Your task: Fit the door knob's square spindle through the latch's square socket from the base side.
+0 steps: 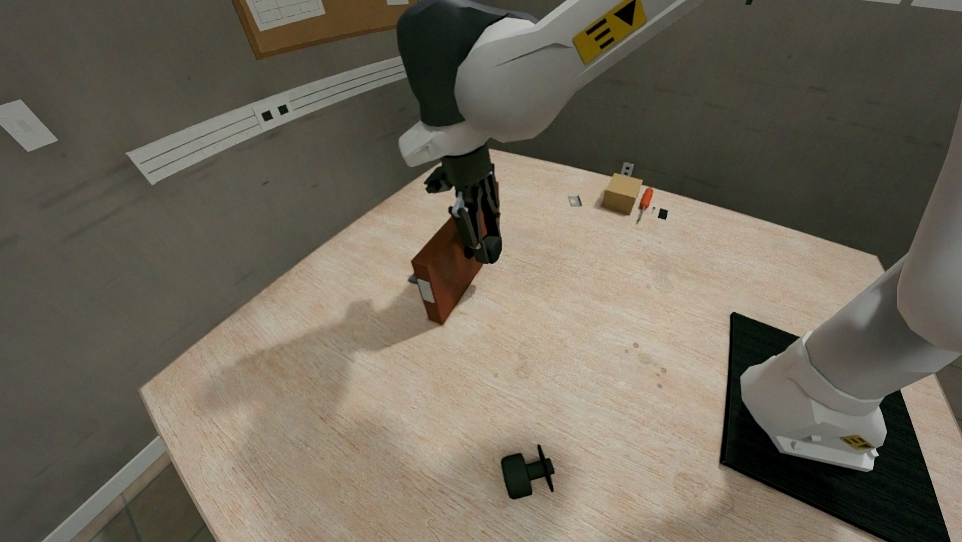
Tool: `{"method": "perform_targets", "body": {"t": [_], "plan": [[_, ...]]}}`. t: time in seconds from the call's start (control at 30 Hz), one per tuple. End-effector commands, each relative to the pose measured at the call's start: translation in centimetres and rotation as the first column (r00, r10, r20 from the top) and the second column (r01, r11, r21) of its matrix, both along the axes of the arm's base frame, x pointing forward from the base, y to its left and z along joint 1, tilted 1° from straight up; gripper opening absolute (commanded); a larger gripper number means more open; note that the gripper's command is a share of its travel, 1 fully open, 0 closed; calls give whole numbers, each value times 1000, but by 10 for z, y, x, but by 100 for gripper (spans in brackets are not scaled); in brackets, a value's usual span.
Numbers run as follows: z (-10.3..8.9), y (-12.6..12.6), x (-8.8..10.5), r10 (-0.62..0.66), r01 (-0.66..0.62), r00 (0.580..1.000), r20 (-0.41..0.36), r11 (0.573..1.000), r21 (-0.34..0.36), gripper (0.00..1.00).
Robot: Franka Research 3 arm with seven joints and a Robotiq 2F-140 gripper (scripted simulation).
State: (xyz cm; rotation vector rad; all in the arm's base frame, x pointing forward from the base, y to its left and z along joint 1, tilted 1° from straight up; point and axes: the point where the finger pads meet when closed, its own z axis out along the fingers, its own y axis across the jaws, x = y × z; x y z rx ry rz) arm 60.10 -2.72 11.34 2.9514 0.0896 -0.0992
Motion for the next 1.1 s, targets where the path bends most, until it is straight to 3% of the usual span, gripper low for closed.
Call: {"method": "perform_targets", "body": {"t": [0.0, 0.03, 0.07, 1.07], "plan": [[1, -1, 1, 5, -5, 1000, 2, 1000, -4, 42], [1, -1, 1, 5, -5, 1000, 2, 1000, -4, 42], [1, -1, 1, 5, -5, 1000, 2, 1000, -4, 57], [1, -1, 1, 5, -5, 1000, 2, 1000, -4, 57]]}}
